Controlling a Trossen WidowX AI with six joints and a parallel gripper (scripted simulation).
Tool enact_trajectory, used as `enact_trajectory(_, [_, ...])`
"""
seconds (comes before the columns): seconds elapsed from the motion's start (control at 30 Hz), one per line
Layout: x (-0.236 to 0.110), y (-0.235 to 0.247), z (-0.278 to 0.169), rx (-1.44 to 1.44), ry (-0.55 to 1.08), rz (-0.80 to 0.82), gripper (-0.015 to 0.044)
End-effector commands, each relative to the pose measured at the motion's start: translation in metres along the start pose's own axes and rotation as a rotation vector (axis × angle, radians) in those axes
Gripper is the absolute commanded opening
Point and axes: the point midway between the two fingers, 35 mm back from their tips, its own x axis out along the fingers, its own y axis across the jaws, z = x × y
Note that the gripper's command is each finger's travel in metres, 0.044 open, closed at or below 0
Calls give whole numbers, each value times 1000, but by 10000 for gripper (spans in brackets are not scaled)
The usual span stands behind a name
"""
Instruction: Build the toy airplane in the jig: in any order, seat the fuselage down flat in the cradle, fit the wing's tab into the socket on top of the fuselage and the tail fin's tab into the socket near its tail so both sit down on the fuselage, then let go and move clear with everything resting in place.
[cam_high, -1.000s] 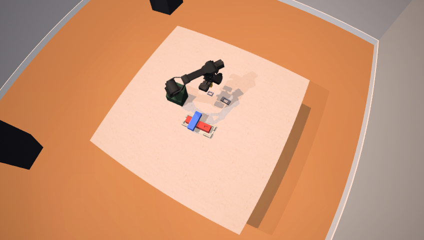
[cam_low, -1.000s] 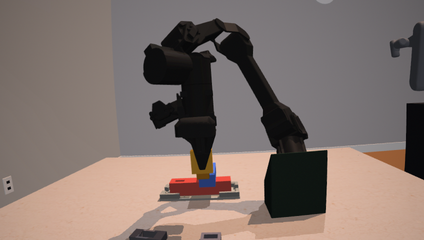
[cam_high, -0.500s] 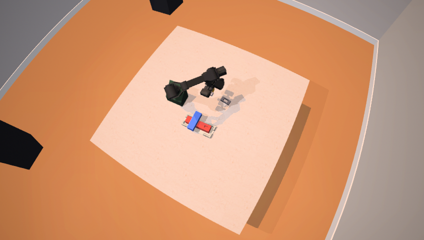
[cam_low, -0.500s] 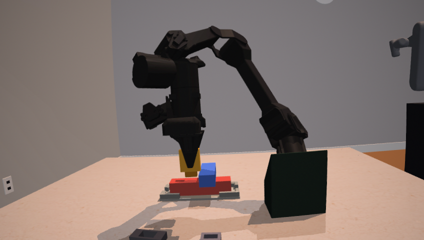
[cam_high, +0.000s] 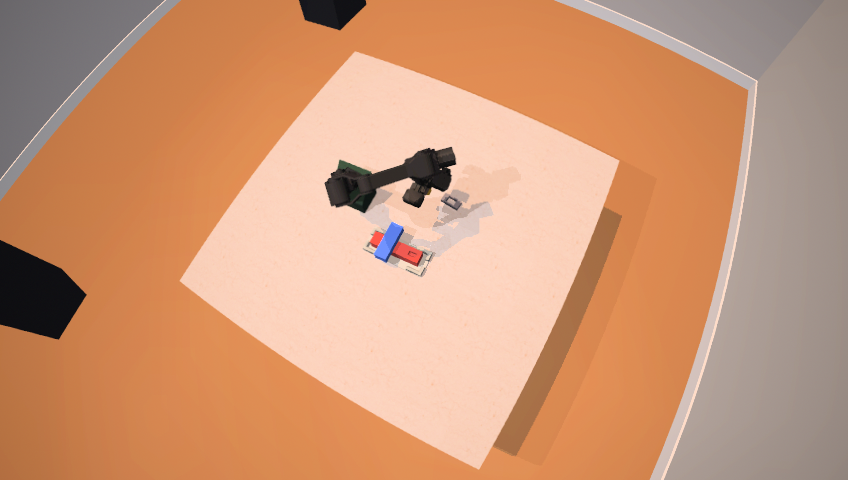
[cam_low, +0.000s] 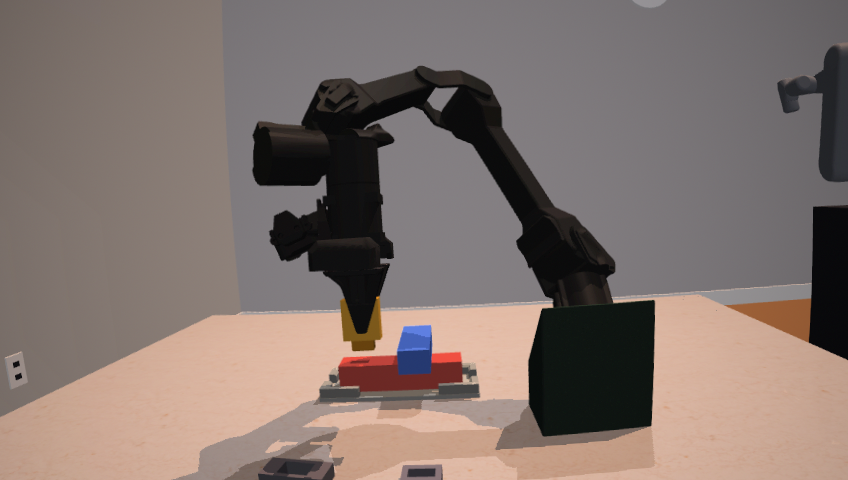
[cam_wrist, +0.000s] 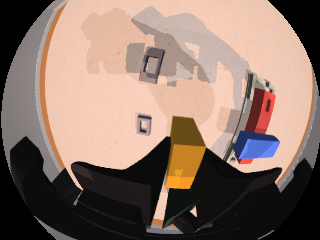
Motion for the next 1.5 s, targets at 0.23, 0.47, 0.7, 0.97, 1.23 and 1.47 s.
enact_trajectory(0.23, [2, -28, 16, -3, -14, 5, 0])
enact_trajectory(0.47, [5, -46, 25, -3, -18, 3, 0])
enact_trajectory(0.7, [7, -65, 30, -3, -18, 2, 0])
enact_trajectory(0.97, [11, -87, 36, -2, -19, -3, 0])
enact_trajectory(1.23, [14, -110, 40, 0, -21, -16, 0])
enact_trajectory(1.47, [18, -132, 43, 2, -21, -31, 0])
